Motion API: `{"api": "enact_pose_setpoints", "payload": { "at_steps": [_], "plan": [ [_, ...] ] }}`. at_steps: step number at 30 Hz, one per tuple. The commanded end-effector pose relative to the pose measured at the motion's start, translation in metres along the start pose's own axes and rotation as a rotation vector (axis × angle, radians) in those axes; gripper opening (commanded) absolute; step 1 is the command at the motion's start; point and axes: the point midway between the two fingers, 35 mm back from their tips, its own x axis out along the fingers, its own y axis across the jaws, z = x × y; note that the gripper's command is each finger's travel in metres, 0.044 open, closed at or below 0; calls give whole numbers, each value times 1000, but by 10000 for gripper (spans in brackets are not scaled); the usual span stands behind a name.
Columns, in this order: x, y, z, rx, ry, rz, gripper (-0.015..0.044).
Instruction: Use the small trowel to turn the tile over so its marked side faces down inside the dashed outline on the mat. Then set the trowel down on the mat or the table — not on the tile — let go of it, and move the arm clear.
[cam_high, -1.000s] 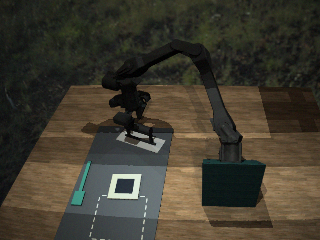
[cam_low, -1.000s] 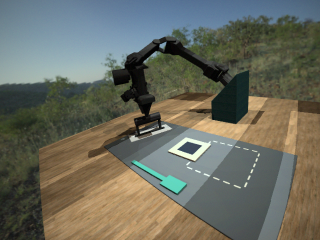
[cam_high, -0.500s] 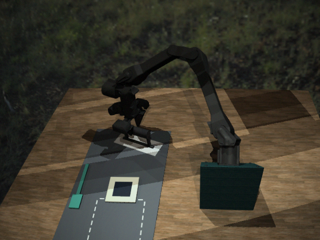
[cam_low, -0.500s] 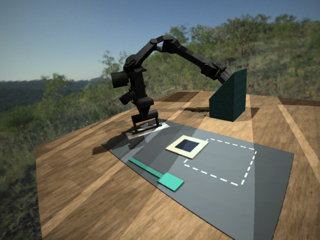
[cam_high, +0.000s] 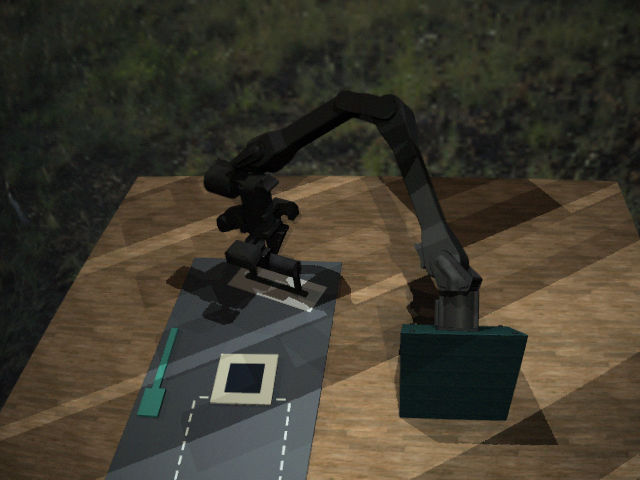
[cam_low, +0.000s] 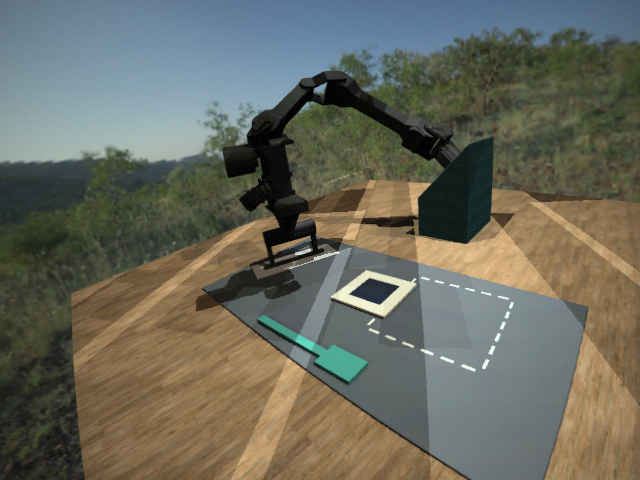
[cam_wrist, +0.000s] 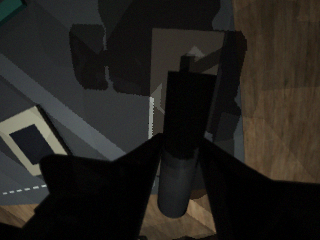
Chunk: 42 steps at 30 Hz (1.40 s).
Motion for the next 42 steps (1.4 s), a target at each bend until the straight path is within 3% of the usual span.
{"api": "enact_pose_setpoints", "payload": {
  "at_steps": [1,13,42],
  "plan": [
    [1,0,-1,-3,3,0,130],
    [1,0,-1,16,3,0,130],
    [1,0,-1,839,3,-1,130]
  ]
}}
